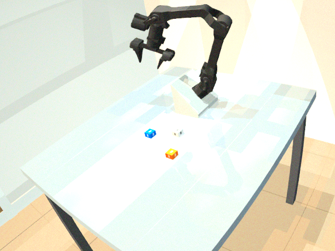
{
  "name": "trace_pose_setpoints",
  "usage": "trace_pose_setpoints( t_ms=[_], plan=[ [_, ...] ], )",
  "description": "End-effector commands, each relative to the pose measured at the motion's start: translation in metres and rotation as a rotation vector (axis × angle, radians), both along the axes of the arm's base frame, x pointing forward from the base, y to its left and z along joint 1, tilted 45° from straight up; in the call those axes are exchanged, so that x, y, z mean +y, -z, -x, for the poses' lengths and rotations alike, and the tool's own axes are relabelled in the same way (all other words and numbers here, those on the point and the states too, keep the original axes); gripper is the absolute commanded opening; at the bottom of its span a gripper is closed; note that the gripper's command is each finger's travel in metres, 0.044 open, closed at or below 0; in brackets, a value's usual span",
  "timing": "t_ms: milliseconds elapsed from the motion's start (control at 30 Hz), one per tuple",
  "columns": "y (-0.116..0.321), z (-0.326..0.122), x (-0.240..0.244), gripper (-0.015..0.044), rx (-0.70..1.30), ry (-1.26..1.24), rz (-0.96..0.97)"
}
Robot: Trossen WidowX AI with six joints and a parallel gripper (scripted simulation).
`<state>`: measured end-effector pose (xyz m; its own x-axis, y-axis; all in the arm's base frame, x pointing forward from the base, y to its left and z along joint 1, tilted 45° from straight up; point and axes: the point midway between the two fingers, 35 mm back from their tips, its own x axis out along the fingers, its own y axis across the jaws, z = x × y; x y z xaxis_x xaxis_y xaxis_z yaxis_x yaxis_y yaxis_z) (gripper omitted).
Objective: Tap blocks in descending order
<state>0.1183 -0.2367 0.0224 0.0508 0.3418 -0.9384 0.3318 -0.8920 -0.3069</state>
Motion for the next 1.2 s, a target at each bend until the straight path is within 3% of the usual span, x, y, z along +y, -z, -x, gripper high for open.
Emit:
trace_pose_setpoints(
  t_ms=[0, 800, 1067, 1167],
  plan=[
    [0.005, -0.066, 0.029, 0.04, -0.396, -0.847, -0.072],
    [0.009, -0.146, 0.101, 0.04, -1.164, -2.039, -0.097],
    [0.011, -0.167, 0.13, 0.04, -1.472, -2.377, -0.061],
    [0.011, -0.168, 0.131, 0.04, -1.488, -2.393, -0.058]
  ],
)
